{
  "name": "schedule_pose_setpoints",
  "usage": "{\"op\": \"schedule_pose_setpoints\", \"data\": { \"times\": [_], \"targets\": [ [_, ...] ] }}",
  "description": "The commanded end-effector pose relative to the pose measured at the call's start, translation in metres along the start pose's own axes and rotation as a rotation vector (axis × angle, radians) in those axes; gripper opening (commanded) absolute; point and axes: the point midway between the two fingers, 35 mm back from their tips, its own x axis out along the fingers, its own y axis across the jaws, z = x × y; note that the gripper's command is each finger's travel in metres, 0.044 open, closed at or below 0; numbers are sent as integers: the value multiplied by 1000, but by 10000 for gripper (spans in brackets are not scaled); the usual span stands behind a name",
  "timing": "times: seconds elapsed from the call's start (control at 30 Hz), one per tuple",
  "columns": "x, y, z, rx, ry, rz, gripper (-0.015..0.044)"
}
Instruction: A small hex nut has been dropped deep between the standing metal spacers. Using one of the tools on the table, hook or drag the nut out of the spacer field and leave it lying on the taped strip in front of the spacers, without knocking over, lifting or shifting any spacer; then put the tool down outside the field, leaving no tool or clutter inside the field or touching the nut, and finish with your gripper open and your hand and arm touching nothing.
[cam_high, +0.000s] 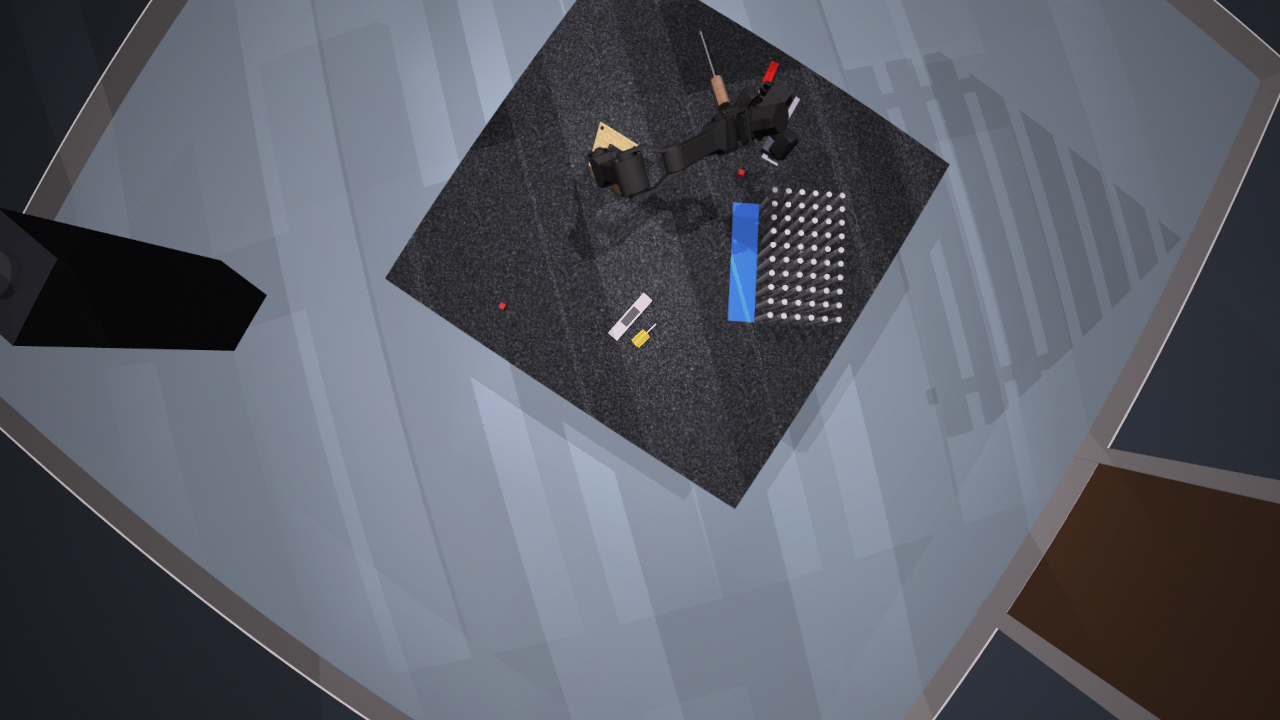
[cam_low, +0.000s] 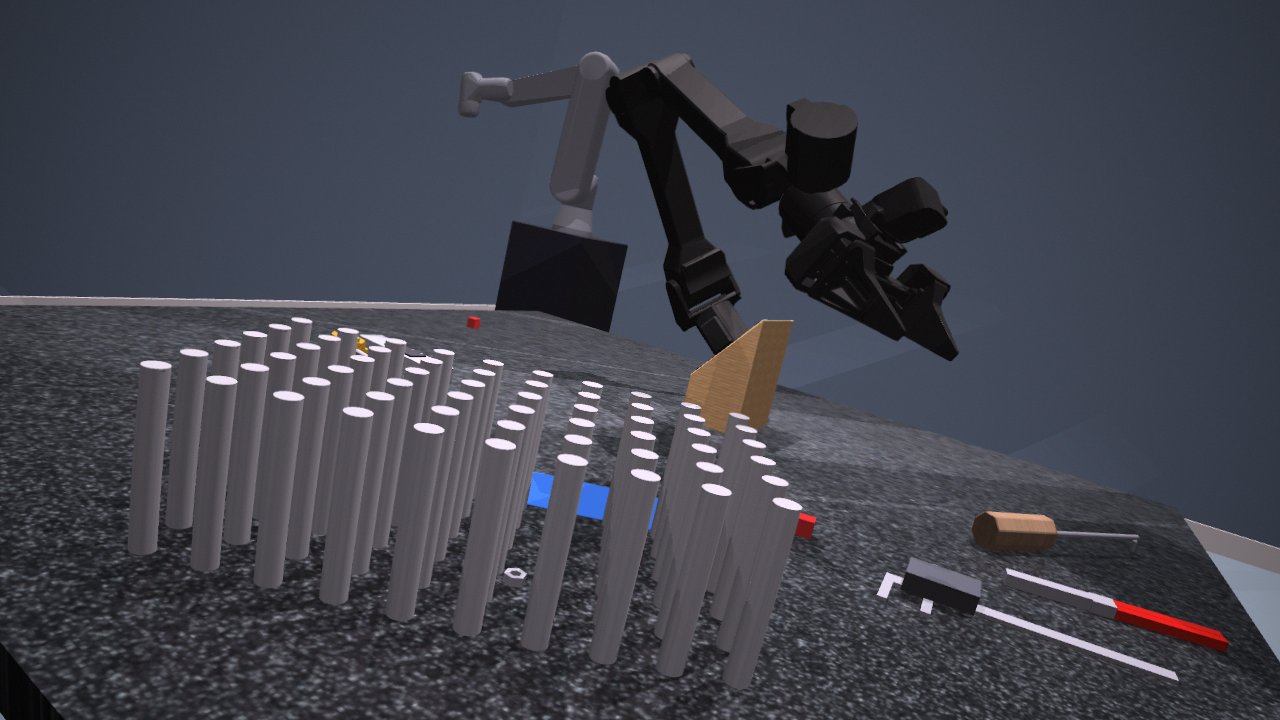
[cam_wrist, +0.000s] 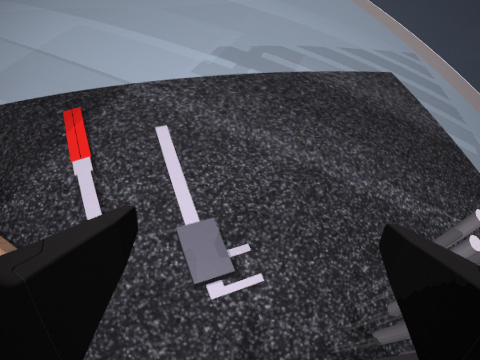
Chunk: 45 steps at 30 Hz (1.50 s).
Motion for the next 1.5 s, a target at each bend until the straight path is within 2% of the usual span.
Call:
{"op": "schedule_pose_setpoints", "data": {
  "times": [0.0,0.43,0.77,0.97,1.37,1.47],
  "targets": [
    [23,69,20,-287,61,213,440],
    [34,236,17,-952,204,725,440],
    [35,240,14,-966,208,738,440],
    [72,237,-32,-966,211,736,440],
    [72,237,-32,-966,211,736,440],
    [70,241,-31,-994,275,701,440]
  ]
}}
